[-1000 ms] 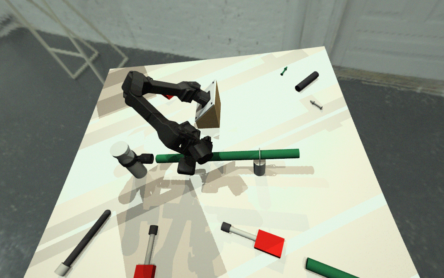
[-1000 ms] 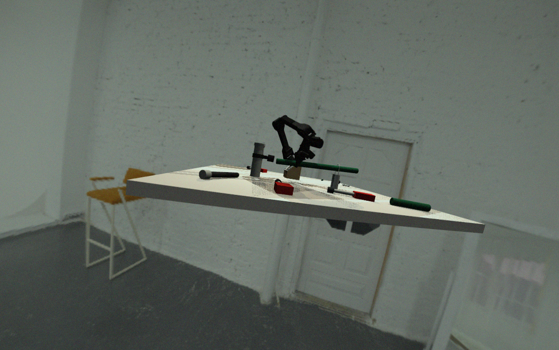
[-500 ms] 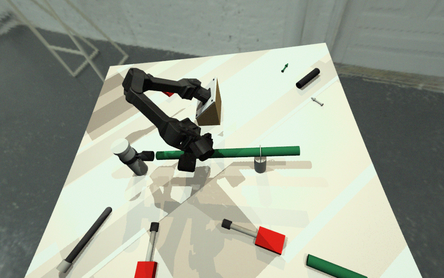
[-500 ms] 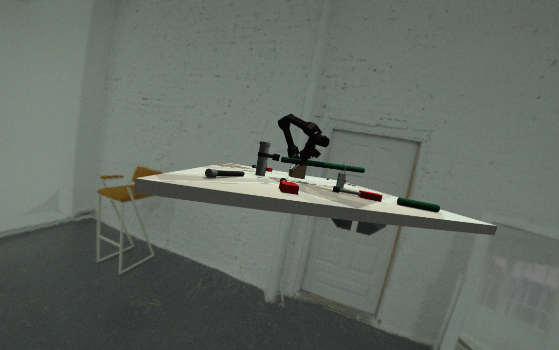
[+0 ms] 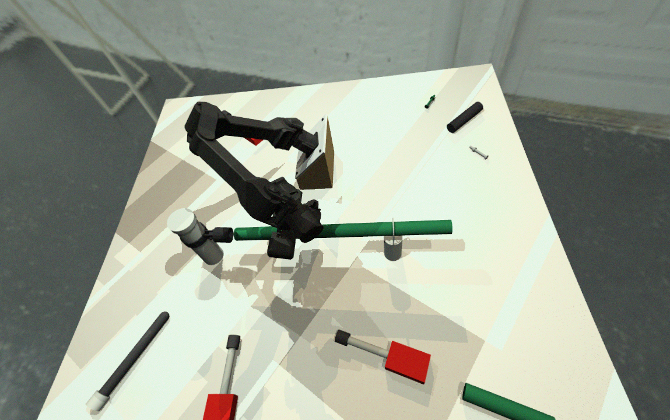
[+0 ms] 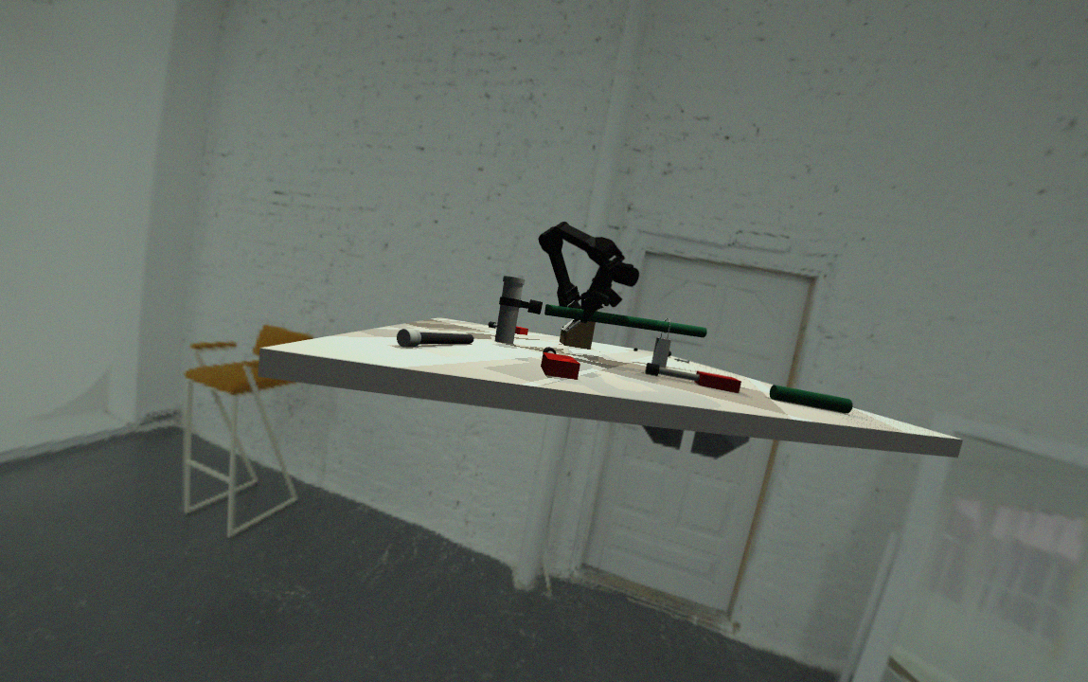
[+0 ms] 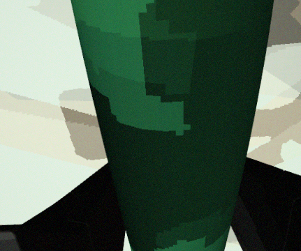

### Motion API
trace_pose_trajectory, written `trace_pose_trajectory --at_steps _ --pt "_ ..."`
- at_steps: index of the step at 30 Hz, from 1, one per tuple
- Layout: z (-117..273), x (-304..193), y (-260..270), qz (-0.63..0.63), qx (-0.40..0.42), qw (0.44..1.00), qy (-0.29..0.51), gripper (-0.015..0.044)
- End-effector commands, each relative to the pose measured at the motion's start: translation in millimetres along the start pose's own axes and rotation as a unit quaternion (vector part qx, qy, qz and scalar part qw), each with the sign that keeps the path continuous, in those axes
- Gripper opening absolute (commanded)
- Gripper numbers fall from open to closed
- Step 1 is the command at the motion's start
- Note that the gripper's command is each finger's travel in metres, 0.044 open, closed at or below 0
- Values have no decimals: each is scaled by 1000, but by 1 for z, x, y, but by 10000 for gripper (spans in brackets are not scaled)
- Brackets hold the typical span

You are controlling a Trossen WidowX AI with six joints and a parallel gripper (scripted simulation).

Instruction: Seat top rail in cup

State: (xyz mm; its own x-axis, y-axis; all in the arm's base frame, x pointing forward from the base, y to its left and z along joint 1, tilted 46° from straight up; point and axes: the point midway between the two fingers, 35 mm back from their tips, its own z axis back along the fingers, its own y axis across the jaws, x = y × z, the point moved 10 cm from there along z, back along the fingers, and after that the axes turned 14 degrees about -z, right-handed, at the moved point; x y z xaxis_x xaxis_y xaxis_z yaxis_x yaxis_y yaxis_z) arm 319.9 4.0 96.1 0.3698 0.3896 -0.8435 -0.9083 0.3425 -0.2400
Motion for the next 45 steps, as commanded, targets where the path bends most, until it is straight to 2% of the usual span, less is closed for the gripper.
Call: trace_pose_trajectory --at_steps 1,45 --pt "6 1 -1 -2 -5 1000 -2 0" --pt "-3 -19 -7 2 0 1000 2 0"
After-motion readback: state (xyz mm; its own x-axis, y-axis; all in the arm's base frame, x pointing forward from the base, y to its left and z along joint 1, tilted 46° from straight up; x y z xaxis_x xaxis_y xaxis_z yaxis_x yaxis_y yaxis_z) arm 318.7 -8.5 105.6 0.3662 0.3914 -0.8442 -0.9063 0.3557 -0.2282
